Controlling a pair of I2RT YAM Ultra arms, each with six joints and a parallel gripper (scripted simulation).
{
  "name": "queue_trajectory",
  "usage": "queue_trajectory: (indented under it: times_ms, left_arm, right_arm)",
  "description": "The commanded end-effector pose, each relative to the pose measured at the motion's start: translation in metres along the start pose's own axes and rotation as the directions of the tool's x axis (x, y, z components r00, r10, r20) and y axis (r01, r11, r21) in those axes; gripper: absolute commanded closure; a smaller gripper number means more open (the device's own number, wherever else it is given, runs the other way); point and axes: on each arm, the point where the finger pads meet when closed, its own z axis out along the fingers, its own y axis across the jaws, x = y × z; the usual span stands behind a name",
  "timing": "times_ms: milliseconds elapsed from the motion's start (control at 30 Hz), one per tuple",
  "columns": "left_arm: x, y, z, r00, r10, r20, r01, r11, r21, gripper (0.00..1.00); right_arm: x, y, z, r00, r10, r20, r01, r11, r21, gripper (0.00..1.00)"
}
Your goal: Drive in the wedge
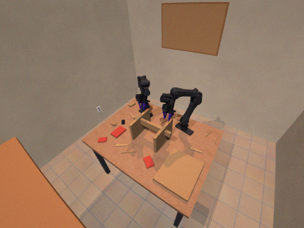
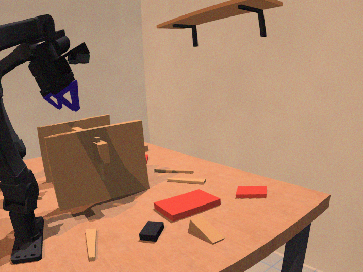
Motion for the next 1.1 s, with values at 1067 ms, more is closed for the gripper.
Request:
queue_trajectory:
  times_ms: [1067]
  left_arm:
    - [-0.141, -0.012, -0.009, 0.801, -0.060, 0.596, -0.094, 0.970, 0.223, 0.60]
  right_arm:
    - [-0.165, -0.065, 0.001, 0.791, 0.162, 0.590, -0.068, 0.982, -0.178, 0.61]
